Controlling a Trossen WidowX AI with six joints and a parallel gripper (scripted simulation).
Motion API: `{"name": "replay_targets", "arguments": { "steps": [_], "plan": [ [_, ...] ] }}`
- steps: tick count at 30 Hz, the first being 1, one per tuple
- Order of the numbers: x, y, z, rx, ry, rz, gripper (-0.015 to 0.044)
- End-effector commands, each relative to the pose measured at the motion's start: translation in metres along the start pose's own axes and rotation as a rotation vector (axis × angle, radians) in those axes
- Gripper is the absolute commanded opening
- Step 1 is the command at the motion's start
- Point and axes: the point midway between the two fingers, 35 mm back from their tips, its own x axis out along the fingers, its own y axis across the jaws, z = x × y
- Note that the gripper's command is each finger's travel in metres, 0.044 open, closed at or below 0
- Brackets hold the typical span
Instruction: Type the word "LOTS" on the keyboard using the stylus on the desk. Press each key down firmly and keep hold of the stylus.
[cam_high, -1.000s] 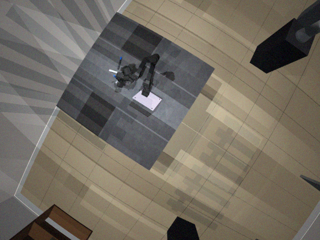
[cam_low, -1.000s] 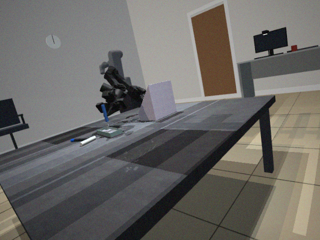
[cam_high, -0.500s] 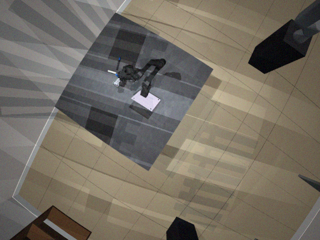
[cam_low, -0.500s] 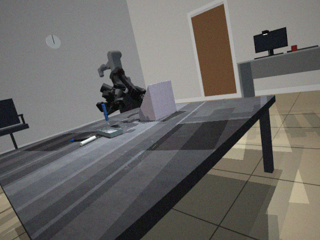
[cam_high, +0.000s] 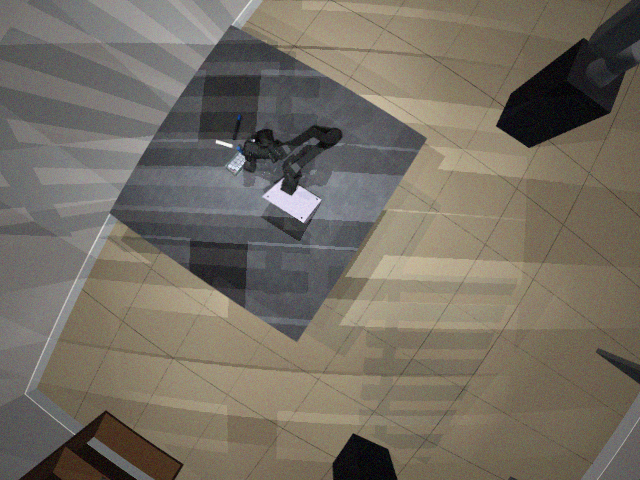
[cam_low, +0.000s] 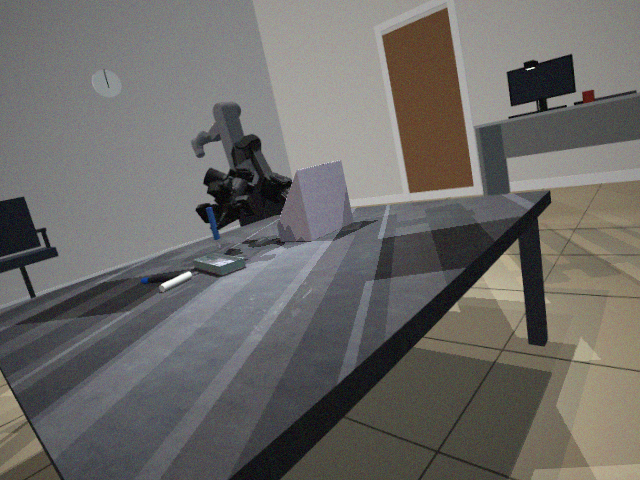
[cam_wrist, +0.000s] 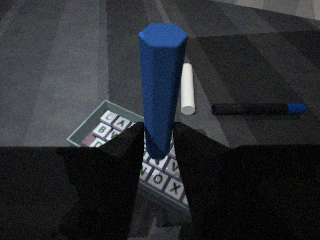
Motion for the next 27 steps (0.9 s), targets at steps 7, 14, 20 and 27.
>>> {"name": "replay_targets", "arguments": {
  "steps": [7,14,20,27],
  "plan": [
    [0.007,0.000,-0.017,-0.004,-0.002,0.000,0.0000],
    [0.008,0.000,-0.019,-0.004,-0.002,0.000,0.0053],
    [0.010,0.000,-0.023,-0.005,-0.002,0.000,0.0081],
    [0.010,0.000,-0.024,-0.005,-0.002,0.000,0.0081]
  ]
}}
